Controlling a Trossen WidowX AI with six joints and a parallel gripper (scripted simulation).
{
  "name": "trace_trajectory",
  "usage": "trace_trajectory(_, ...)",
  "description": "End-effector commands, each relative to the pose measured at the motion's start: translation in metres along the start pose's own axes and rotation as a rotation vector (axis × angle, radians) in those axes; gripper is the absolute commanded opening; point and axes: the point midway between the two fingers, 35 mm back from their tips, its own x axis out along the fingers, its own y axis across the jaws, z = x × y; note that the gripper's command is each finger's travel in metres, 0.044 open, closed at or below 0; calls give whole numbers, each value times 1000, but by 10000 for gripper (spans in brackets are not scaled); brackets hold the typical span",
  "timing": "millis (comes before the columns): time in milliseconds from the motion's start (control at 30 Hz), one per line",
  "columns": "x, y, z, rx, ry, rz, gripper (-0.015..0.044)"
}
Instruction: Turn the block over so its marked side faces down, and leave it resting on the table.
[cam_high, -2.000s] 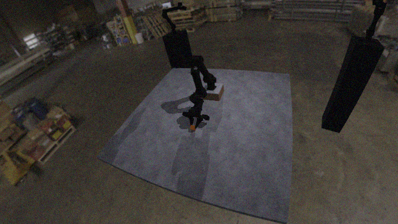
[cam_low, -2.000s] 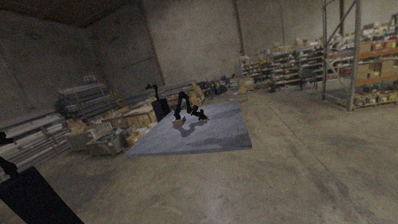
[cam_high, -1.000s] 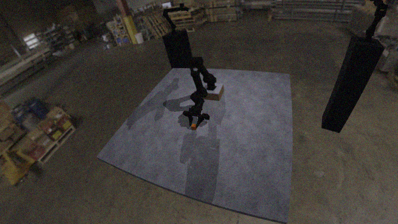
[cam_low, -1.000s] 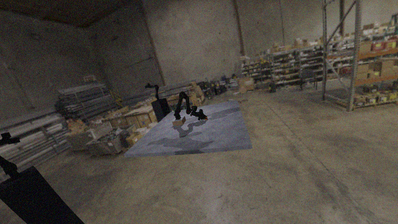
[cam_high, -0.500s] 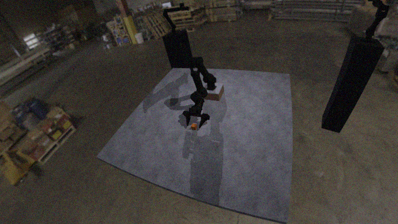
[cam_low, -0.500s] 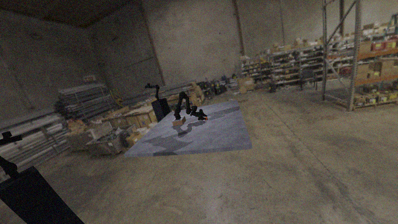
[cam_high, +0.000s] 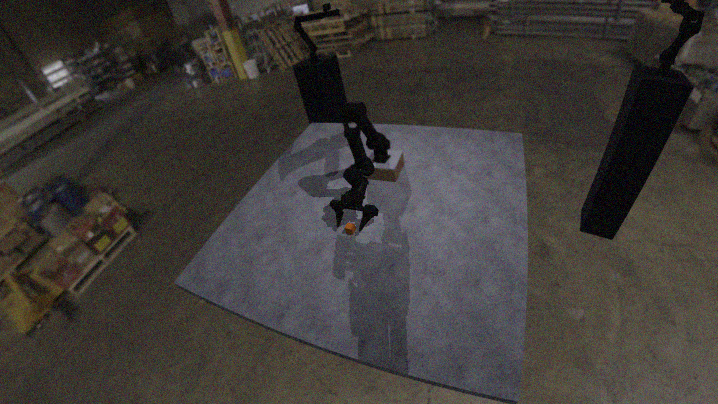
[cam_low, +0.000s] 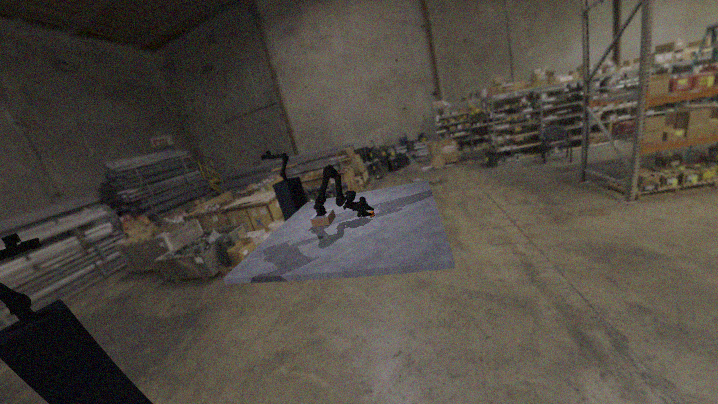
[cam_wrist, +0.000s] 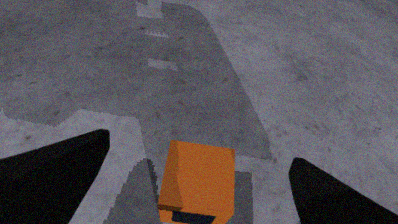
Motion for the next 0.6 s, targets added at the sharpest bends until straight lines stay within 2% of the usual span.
trace_trajectory(0,0,0,0,-2,-2,3,440)
trace_trajectory(300,0,0,1,-3,3,3,440)
trace_trajectory(567,-2,3,26,-40,235,21,440)
